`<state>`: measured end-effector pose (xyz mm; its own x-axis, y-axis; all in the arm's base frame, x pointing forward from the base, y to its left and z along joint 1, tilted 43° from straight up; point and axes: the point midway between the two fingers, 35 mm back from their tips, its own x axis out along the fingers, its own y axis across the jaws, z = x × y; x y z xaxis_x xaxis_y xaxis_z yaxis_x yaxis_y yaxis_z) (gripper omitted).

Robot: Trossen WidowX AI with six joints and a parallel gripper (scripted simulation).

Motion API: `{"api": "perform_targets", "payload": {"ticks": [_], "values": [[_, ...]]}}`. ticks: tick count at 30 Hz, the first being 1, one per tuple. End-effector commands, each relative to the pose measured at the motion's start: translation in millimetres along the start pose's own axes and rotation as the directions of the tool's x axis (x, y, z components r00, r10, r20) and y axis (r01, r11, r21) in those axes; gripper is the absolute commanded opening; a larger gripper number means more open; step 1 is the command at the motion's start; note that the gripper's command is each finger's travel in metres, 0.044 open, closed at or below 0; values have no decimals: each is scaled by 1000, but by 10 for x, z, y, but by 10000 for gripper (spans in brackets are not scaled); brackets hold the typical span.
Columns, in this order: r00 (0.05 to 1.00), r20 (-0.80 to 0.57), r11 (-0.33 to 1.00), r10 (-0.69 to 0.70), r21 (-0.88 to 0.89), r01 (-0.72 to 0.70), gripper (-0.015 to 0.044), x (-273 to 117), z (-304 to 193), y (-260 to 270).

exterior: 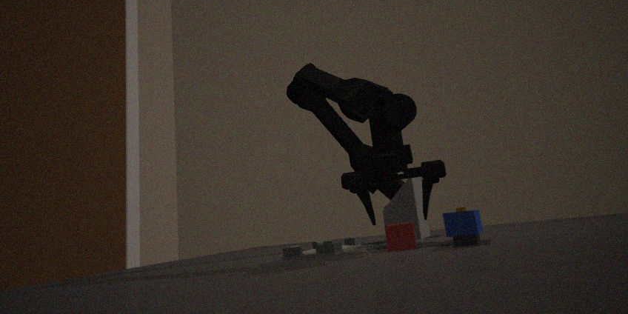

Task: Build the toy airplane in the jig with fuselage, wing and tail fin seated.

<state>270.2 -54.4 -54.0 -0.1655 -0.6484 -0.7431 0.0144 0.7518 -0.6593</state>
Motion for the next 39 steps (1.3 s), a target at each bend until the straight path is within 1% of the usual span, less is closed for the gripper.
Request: {"api": "perform_targets", "payload": {"ticks": [1,19,29,35,39], "values": [[1000,-4,1000,-6,-10,6,440,87,-13,10],[1000,-5,1000,-8,-10,8,440,348,-27,1],[1000,-5,1000,-8,-10,8,177,348,-27,1],[1000,-5,1000,-8,-10,8,138,348,-27,1],[1000,-5,1000,-7,-10,7,32,308,-16,5]]}}
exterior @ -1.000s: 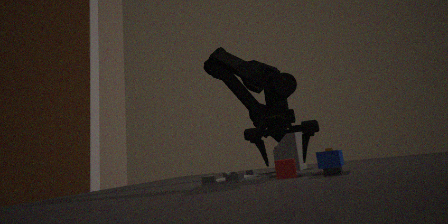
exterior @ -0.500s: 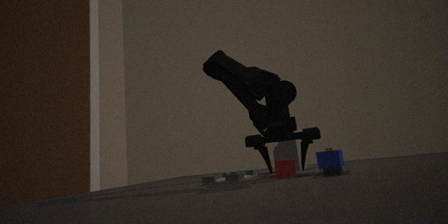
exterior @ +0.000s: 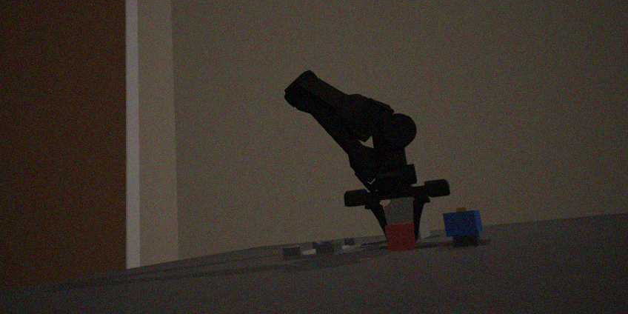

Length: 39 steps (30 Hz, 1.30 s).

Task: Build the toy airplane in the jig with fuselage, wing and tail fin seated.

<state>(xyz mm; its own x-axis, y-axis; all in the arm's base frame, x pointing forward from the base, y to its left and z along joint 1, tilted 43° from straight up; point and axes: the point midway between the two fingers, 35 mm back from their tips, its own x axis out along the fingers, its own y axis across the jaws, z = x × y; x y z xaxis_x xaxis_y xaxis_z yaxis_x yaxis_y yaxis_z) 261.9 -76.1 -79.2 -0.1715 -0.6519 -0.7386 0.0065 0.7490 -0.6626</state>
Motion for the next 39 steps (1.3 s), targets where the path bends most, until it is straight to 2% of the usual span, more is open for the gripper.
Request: {"api": "perform_targets", "payload": {"ticks": [1,39], "values": [[1000,2,1000,-1,-3,1,6,-62,18,5],[1000,2,1000,4,-5,-4,0,-1223,21,16]]}}
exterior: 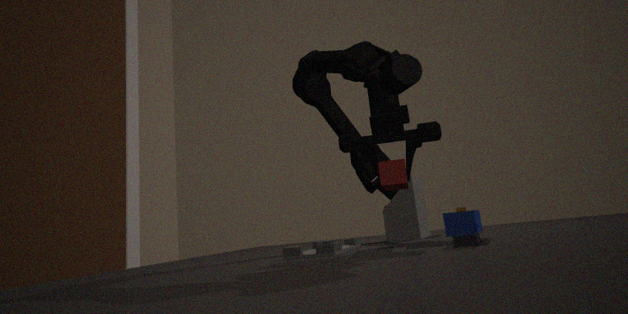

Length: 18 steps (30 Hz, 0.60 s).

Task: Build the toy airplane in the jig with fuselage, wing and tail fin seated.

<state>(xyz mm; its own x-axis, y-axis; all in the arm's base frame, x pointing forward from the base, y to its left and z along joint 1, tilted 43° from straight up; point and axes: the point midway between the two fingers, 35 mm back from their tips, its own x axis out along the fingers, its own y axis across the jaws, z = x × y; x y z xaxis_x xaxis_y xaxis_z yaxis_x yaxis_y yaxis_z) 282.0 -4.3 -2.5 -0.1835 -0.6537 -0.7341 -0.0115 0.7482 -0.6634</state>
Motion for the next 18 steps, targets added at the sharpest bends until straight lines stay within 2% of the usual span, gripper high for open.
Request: {"api": "perform_targets", "payload": {"ticks": [1,8,18], "values": [[1000,14,1000,8,13,-8,0,-185,-6,-17],[1000,14,1000,8,13,-9,0,-222,-15,-41],[1000,18,1000,23,0,-23,0,-100,1,-335]]}}
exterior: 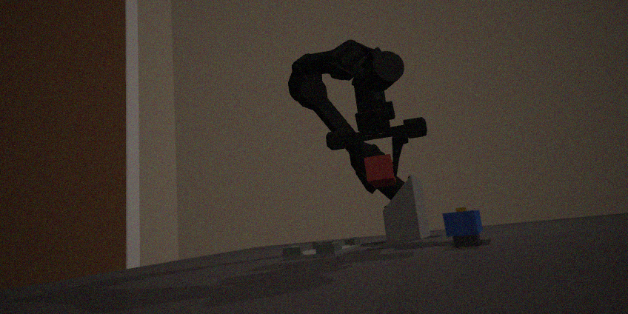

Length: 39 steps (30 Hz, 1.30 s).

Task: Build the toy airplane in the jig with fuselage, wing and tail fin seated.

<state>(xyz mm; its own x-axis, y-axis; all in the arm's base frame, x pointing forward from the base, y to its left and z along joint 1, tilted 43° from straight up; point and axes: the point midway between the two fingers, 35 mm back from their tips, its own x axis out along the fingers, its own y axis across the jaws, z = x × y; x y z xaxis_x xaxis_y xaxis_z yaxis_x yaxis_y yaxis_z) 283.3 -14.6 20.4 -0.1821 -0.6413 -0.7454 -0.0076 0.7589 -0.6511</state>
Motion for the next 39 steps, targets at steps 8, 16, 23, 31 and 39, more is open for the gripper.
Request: {"api": "perform_targets", "payload": {"ticks": [8,16,23,31,39], "values": [[1000,19,1000,12,-9,-11,0,101,-6,-346],[1000,21,1000,12,-16,-12,0,203,-46,-583],[1000,21,1000,8,-21,-8,0,294,-101,-784],[1000,19,1000,1,-24,-1,0,395,-186,-1003],[1000,14,1000,-10,-29,11,0,491,-287,-1204]]}}
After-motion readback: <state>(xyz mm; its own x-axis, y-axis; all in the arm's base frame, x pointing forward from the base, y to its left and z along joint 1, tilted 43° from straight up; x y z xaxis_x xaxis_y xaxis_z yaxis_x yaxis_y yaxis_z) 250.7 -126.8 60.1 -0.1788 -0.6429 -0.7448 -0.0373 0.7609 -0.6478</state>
